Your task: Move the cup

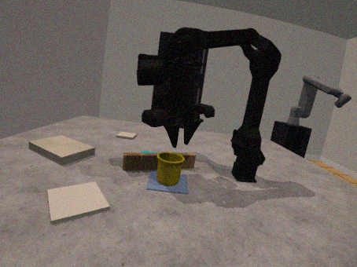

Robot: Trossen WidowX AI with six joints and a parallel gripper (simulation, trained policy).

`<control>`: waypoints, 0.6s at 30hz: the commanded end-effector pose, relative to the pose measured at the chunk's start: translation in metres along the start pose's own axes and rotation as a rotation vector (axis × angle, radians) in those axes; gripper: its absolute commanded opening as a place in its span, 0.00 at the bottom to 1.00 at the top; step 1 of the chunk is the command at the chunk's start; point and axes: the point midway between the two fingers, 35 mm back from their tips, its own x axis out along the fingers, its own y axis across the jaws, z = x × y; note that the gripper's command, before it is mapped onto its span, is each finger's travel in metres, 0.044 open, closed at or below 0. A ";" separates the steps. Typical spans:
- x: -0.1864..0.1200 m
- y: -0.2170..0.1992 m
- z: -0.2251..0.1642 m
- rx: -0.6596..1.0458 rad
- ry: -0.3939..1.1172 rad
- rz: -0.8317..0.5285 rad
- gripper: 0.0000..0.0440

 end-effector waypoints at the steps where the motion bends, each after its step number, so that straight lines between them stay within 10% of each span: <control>1: 0.010 0.000 -0.001 0.010 -0.003 -0.019 0.38; 18: 0.063 0.001 -0.004 -0.031 -0.007 -0.057 0.39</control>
